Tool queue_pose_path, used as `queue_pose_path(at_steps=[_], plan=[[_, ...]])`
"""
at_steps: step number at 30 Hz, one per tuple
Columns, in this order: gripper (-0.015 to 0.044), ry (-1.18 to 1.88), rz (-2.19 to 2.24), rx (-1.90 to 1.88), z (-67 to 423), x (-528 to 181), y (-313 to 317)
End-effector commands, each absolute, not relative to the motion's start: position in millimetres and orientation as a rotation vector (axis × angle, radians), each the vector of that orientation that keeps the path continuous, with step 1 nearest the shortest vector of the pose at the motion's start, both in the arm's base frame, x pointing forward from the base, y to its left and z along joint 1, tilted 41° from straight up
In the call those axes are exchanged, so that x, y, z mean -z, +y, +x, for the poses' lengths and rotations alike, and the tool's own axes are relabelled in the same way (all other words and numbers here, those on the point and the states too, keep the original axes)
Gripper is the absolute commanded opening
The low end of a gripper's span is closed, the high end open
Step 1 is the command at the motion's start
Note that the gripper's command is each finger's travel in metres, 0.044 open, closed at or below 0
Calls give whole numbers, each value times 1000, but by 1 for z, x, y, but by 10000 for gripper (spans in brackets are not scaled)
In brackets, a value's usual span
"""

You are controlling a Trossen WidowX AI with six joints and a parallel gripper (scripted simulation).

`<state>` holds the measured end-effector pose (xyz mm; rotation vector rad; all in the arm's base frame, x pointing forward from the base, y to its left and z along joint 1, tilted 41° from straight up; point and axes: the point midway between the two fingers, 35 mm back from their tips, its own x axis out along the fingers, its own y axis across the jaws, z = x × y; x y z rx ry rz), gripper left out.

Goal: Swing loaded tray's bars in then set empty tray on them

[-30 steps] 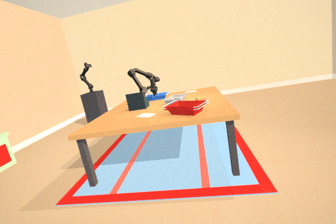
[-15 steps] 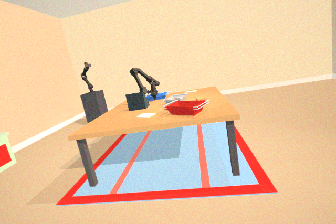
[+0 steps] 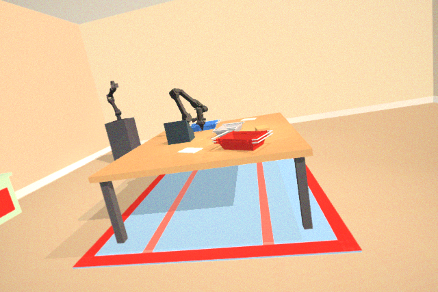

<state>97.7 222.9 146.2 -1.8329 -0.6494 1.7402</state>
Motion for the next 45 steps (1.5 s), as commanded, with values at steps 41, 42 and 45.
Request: queue_pose_path(at_steps=[41, 42, 45], plan=[[0, -642, -1839, -1741, 100, -178, 196], [0, -642, -1839, -1741, 100, -181, 193], [0, -642, -1839, -1740, 98, -193, 182]])
